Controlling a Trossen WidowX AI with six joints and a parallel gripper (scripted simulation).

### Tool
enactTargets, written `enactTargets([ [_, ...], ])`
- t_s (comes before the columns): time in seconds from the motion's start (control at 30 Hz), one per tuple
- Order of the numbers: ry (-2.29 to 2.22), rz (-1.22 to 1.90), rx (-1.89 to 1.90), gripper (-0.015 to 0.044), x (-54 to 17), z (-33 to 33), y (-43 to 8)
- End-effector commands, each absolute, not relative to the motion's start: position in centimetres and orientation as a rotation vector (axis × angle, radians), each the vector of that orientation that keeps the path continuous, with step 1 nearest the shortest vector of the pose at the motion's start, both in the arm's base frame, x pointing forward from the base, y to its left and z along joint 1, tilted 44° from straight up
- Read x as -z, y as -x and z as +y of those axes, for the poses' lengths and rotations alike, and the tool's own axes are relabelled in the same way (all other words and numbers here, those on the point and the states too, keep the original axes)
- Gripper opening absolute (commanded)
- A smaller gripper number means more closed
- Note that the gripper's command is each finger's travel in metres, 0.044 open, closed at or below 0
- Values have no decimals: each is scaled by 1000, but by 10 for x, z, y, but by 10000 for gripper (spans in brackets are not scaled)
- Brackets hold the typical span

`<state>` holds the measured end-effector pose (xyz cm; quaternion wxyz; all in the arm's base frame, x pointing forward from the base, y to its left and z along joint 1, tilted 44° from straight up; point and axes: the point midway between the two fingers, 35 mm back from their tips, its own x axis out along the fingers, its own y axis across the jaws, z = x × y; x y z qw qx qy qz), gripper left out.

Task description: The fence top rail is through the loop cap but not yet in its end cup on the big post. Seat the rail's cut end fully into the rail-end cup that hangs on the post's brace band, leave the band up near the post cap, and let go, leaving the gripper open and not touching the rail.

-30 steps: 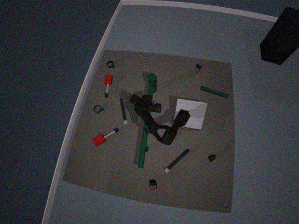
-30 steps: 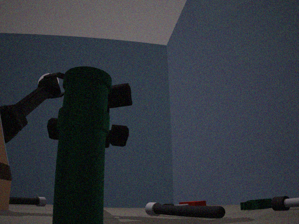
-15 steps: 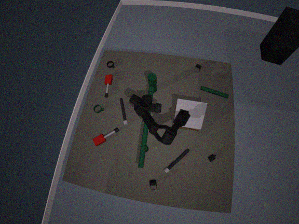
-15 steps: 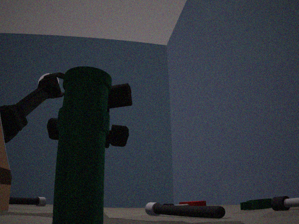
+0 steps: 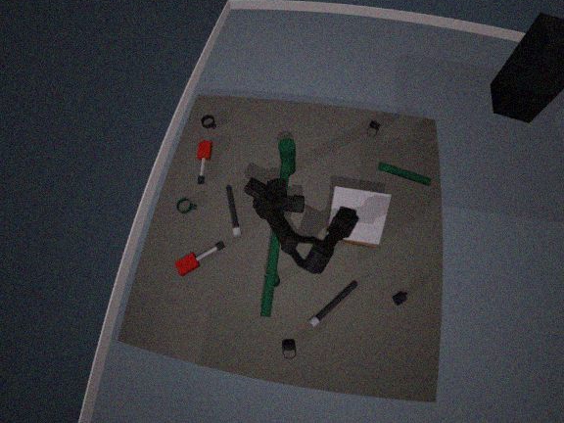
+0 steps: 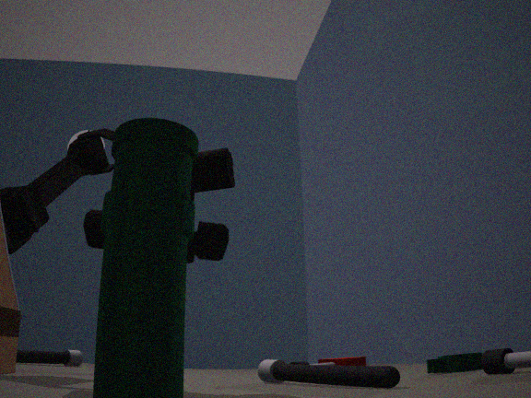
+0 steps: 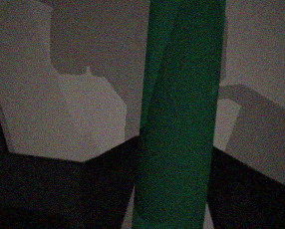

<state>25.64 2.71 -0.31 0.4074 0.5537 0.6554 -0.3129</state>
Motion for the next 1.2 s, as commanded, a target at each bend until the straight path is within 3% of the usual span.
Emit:
enactTargets([
  [0.0, -1394, 1648, 793, 0, 3, 25, -257],
  [1.17, -1390, 1643, 798, 0, 4, 19, -257],
])
